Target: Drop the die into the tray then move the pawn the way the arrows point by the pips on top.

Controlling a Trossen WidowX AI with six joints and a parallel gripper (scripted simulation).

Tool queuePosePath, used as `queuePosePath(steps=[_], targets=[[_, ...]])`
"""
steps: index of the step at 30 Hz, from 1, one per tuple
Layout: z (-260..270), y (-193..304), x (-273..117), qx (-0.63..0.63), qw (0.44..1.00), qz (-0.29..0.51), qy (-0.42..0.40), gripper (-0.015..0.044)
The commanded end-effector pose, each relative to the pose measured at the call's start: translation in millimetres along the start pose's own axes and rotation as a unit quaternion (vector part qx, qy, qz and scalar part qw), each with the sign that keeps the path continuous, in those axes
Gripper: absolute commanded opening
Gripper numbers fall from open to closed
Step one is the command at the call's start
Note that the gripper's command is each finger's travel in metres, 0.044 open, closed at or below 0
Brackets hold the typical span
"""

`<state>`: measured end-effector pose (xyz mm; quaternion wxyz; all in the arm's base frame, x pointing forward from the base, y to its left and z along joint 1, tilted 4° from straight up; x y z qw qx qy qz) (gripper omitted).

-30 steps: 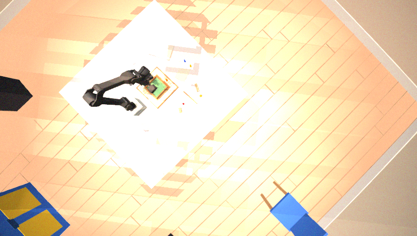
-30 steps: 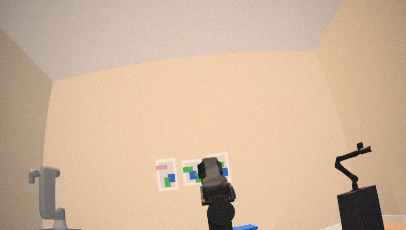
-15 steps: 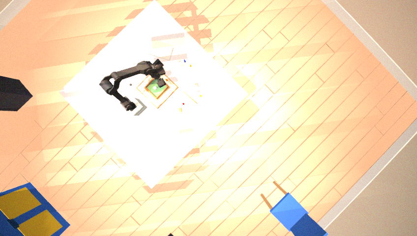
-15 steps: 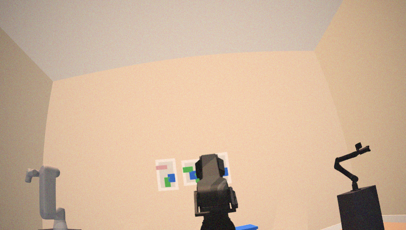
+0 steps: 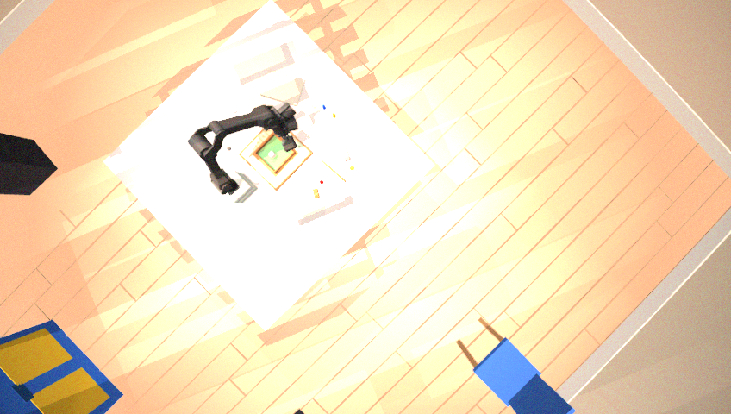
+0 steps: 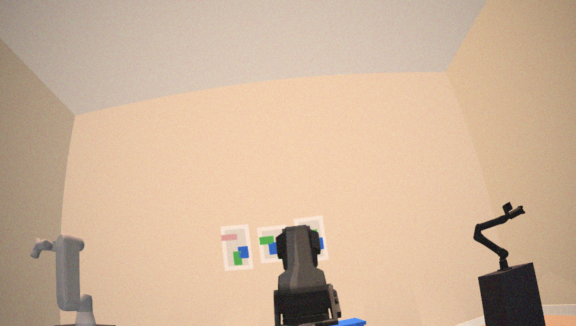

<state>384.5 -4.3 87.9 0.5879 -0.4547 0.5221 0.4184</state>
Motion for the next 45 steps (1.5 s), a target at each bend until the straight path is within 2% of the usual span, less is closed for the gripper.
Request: queuePosePath(steps=[1, 26, 31, 41, 45], targets=[[-1, 2, 7, 0.003, 1.0, 0.004, 0.002, 0.02], [-1, 2, 44, 0.003, 1.0, 0.004, 0.002, 0.02], [-1, 2, 44, 0.003, 1.0, 0.004, 0.002, 0.0069], [-1, 2, 44, 0.003, 1.0, 0.004, 0.002, 0.0], [0, -1, 27, 0.003, 1.0, 0.004, 0.002, 0.0]])
Point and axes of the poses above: the point midway between the two fingers, 35 mm back from their tips, its own x axis out along the fingers, its own z axis across the jaws, y = z × x, the point moved 4 cm from there along -x, back along the fingers, and after that the axes turned 4 degrees about -x, right-handed, at the moved point
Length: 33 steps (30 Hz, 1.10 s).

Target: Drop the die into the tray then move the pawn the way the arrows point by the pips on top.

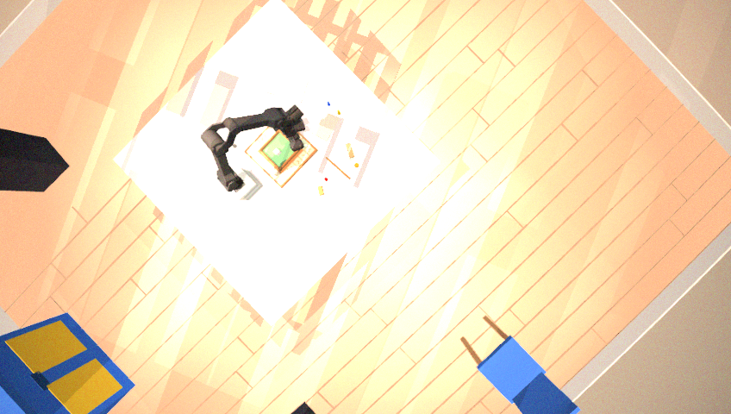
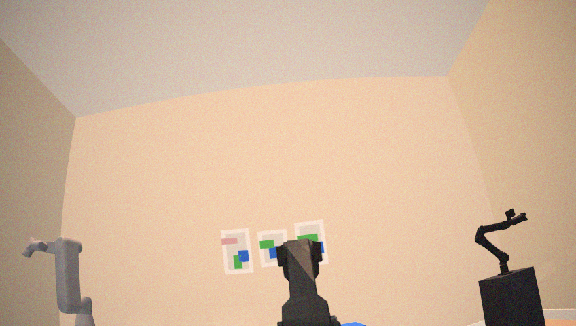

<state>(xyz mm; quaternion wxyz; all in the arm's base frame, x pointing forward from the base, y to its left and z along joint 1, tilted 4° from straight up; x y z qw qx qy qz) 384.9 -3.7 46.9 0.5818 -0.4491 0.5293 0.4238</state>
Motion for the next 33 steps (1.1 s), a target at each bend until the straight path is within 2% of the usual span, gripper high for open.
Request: queuePosePath(steps=[1, 15, 20, 33], targets=[[1, -6, -22, 0.002, 1.0, -0.008, 0.0, 0.0], [-2, -1, -122, 0.002, 1.0, -0.008, 0.0, 0.0], [0, 1, -122, 0.002, 1.0, -0.008, 0.0, 0.0], [51, 43, -90, 0.003, 1.0, -0.005, -0.002, 0.0]])
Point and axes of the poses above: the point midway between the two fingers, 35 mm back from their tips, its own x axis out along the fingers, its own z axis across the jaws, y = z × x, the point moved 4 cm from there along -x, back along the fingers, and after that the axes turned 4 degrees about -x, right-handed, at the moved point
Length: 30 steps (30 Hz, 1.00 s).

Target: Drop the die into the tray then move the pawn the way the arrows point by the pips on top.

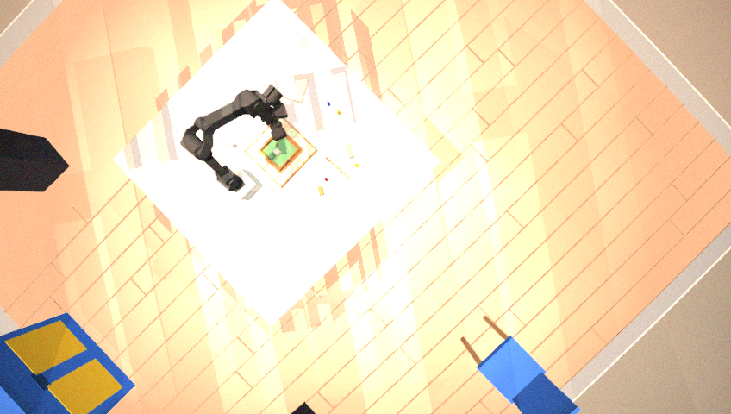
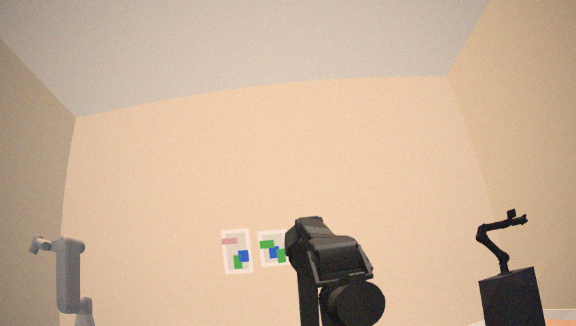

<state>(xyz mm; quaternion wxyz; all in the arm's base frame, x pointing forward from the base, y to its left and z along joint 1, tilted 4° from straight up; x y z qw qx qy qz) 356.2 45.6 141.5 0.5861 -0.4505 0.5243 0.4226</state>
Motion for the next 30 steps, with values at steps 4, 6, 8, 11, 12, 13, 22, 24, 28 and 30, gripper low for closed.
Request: queuePosePath(steps=[4, 6, 8, 11, 12, 13, 22, 24, 28, 30], targets=[[20, 26, 15, 0.003, 1.0, 0.001, 0.001, 0.0], [26, 34, 20, 0.003, 1.0, 0.001, 0.001, 0.0], [31, 43, 24, 0.003, 1.0, 0.001, 0.001, 0.0], [39, 56, 31, 0.003, 1.0, 0.002, 0.001, 0.0], [41, 60, 34, 0.003, 1.0, 0.002, 0.001, 0.0], [44, 65, 36, 0.003, 1.0, 0.002, 0.0, 0.0], [56, 95, 52, 0.003, 1.0, 0.003, 0.0, 0.0], [56, 95, 57, 0.003, 1.0, 0.003, 0.0, 0.0], [56, 95, 76, 0.003, 1.0, 0.003, 0.0, 0.0], [56, 95, 85, 0.003, 1.0, 0.003, 0.0, 0.0]])
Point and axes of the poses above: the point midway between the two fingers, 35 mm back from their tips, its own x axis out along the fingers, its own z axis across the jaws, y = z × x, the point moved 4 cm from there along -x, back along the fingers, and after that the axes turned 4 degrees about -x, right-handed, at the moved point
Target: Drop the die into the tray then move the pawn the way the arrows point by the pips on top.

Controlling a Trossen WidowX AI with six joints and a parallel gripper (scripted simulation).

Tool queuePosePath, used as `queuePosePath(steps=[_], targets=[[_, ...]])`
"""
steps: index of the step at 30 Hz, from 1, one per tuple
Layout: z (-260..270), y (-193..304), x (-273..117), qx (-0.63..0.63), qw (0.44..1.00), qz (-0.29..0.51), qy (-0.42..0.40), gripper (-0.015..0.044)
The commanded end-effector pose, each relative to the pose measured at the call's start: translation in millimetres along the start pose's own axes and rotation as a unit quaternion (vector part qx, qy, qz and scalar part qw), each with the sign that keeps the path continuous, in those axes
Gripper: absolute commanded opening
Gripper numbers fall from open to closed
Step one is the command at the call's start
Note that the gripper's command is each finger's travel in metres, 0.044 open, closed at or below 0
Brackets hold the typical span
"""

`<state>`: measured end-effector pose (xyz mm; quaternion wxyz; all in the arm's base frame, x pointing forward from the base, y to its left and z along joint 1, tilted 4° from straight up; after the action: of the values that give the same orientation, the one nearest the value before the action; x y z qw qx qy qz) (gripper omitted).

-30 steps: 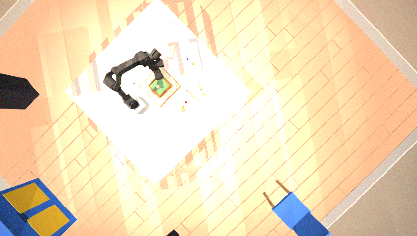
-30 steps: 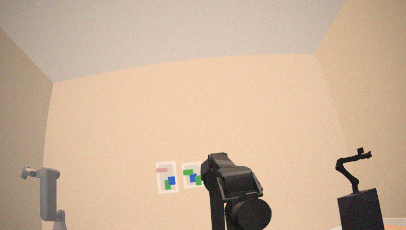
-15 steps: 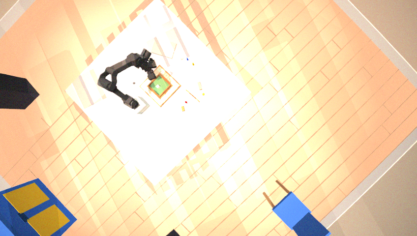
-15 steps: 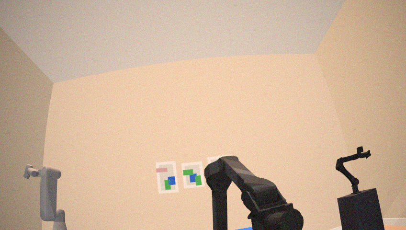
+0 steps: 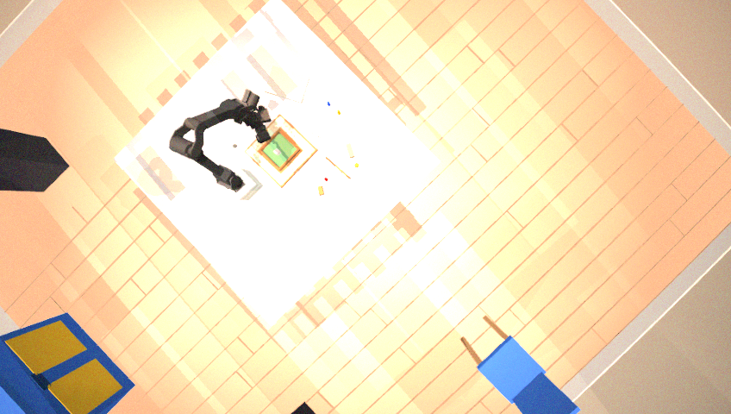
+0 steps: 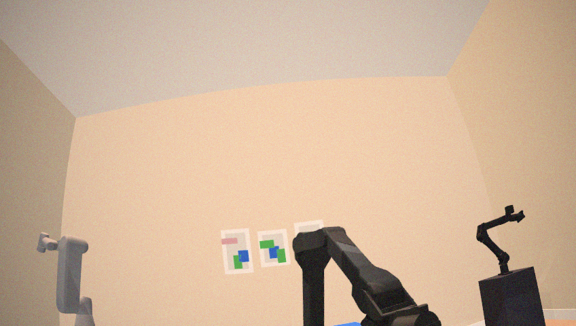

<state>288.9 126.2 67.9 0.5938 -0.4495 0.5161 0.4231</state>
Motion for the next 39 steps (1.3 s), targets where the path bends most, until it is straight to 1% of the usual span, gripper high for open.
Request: queuePosePath(steps=[1, 8, 18, 19, 28, 32, 34, 35, 37, 39], targets=[[-4, 5, 17, 0.003, 1.0, 0.009, 0.009, 0.0], [-4, 5, 19, 0.003, 1.0, 0.009, 0.009, 0.0], [-4, 5, 34, 0.003, 1.0, 0.009, 0.009, 0.0], [-2, 2, 27, 0.0, 1.0, 0.004, 0.003, 0.0026], [-1, 2, 25, 0.0, 1.0, 0.005, 0.004, 0.0263], [0, 1, -19, 0.003, 1.0, 0.008, 0.009, 0.0367], [0, 1, -22, 0.003, 1.0, 0.009, 0.009, 0.042], [0, 1, -22, 0.003, 1.0, 0.009, 0.009, 0.044], [-2, 1, -24, 0.001, 1.0, 0.009, 0.009, 0.044], [-18, 5, -36, -0.015, 1.0, 0.009, 0.01, 0.044]])
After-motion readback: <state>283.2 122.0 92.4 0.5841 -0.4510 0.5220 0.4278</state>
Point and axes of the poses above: the point midway between the two fingers, 35 mm back from their tips, its own x axis out along the fingers, its own z axis across the jaws, y = z × x, the point moved 4 cm from there along -x, back along the fingers, and after that the axes turned 4 degrees about -x, right-handed, at the moved point
